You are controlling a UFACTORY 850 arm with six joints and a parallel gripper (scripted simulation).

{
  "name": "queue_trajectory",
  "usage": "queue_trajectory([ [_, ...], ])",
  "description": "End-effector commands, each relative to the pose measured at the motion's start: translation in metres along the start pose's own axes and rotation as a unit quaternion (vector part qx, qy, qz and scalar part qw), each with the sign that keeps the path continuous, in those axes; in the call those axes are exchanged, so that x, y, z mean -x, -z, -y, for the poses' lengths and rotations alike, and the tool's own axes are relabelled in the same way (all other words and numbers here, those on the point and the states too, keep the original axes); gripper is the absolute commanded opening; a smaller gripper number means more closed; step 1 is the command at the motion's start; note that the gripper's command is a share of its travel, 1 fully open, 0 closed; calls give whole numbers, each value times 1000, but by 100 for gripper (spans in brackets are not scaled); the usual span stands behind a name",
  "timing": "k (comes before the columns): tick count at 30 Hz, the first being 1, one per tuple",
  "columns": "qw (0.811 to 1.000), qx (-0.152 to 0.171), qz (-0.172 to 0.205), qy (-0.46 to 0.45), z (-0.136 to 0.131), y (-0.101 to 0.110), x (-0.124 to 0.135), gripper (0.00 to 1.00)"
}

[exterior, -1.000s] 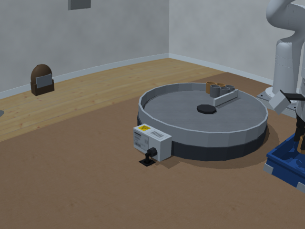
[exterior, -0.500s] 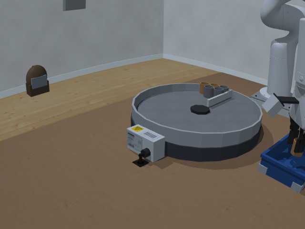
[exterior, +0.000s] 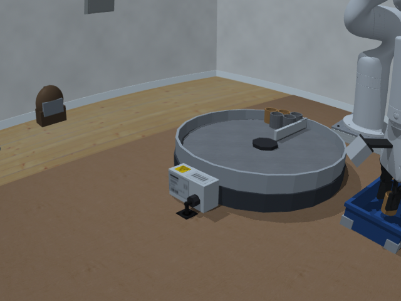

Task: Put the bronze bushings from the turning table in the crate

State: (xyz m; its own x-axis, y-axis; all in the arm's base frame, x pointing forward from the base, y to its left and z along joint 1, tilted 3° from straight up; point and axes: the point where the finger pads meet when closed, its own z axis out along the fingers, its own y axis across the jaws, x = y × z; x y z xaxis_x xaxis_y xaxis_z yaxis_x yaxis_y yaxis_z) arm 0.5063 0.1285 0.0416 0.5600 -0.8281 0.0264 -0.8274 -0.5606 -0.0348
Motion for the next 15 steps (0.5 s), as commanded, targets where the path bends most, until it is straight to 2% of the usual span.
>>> queue_trajectory([
  [1, 1000, -1, 0, 0, 1, -4, 0, 0],
  [15, 1000, -1, 0, 0, 1, -10, 0, 0],
])
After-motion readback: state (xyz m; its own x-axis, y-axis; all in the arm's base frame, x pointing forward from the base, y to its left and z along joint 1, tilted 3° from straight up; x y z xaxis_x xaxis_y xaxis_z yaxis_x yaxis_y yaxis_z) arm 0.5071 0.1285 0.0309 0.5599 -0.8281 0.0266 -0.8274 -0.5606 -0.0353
